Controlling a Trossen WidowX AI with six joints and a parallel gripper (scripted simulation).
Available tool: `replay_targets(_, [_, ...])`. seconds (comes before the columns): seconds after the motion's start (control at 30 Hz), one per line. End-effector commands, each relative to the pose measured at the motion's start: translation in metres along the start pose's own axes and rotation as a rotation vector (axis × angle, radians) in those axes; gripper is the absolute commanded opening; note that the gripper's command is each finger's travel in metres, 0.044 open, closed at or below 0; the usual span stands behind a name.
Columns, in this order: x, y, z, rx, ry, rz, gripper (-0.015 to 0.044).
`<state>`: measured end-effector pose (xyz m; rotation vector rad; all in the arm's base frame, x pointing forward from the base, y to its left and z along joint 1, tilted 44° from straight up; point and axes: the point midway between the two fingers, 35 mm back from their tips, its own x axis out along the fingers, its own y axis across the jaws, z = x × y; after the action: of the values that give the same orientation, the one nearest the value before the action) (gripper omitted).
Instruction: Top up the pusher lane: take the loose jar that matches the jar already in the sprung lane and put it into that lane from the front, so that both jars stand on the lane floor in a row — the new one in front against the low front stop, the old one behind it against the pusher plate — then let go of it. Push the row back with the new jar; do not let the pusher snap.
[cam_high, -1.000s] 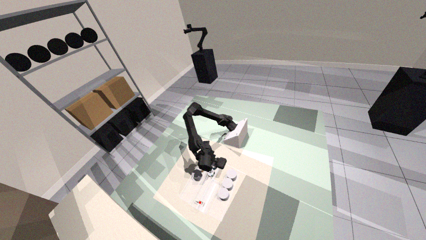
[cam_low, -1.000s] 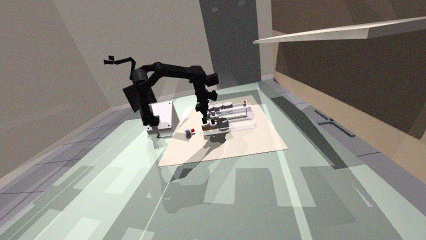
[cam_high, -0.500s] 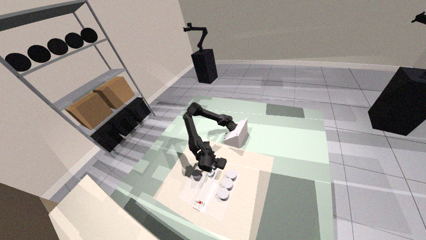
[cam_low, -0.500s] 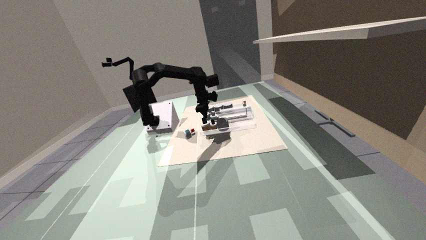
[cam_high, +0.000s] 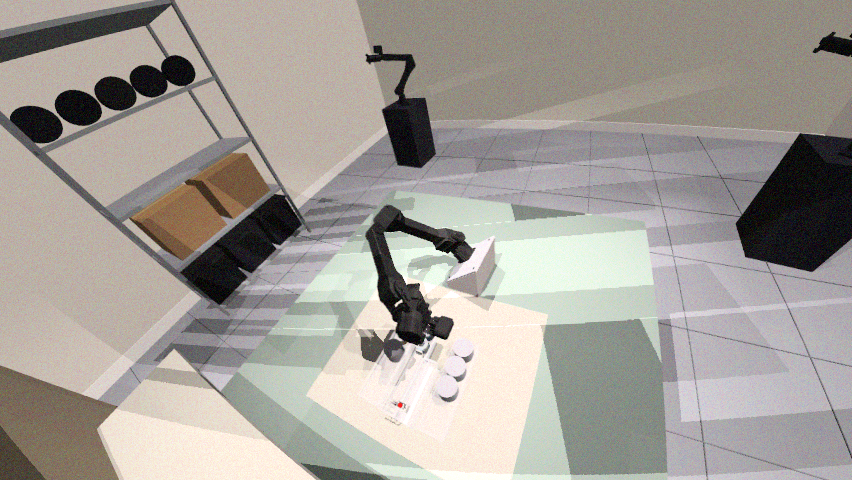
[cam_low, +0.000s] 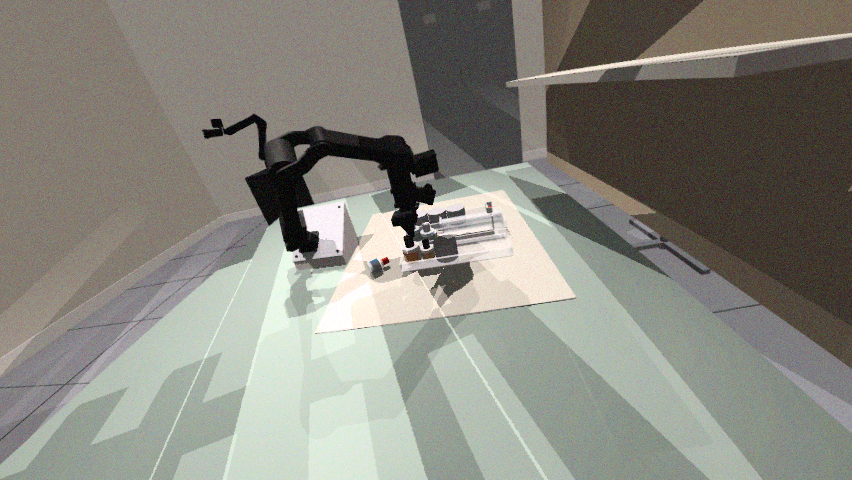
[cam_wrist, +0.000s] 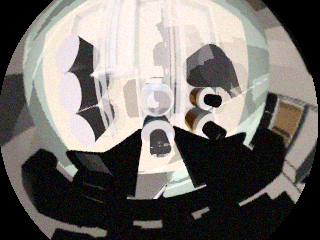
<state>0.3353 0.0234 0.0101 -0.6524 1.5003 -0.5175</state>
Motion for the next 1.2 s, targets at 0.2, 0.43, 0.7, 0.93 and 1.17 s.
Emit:
replay_targets(0.2, [0.004,-0.003,0.005,0.014,-0.019,-0.008,0.0000])
replay_targets(0.43, [0.006,-0.003,0.005,0.014,-0.019,-0.008,0.0000])
replay_targets(0.7, [0.008,-0.003,0.004,0.014,-0.019,-0.008,0.0000])
replay_targets(0.93, [0.010,-0.004,0.004,0.014,-0.019,-0.008,0.0000])
replay_targets(1.17, [0.013,-0.004,0.004,0.014,-0.019,-0.009,0.0000])
